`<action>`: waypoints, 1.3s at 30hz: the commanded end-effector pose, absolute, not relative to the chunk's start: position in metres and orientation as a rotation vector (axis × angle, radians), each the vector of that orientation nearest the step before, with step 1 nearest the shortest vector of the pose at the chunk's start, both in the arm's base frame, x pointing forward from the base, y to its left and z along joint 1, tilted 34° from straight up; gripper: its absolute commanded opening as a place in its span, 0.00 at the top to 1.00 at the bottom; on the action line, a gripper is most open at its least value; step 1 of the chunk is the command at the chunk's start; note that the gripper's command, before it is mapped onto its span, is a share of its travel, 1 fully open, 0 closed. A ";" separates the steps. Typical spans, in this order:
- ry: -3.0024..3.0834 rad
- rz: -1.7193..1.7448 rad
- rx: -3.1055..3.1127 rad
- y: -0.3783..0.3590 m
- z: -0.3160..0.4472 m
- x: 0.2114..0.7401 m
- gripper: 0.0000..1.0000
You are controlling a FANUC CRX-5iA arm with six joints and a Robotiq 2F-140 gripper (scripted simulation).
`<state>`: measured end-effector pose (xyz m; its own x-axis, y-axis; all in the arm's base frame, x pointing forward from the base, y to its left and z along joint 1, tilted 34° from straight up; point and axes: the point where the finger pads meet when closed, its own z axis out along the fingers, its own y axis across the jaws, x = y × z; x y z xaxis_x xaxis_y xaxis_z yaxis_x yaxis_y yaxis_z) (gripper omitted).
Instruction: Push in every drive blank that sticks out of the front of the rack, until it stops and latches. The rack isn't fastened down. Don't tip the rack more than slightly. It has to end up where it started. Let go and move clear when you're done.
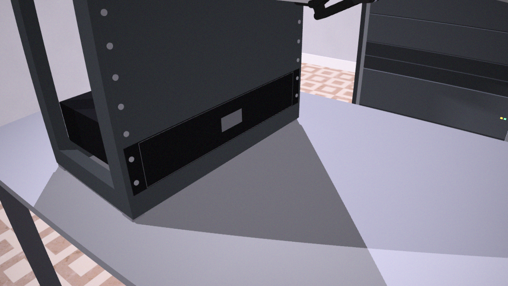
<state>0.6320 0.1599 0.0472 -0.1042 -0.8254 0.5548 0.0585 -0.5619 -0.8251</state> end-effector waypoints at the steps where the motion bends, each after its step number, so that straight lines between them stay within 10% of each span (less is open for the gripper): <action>1: 0.861 -1.739 -1.517 0.161 0.048 0.632 0.00; 16: 0.861 -1.739 -1.517 0.161 0.048 0.632 0.00; 17: 0.861 -1.739 -1.517 0.161 0.048 0.632 0.90; 39: 0.861 -1.739 -1.517 0.161 0.048 0.632 0.90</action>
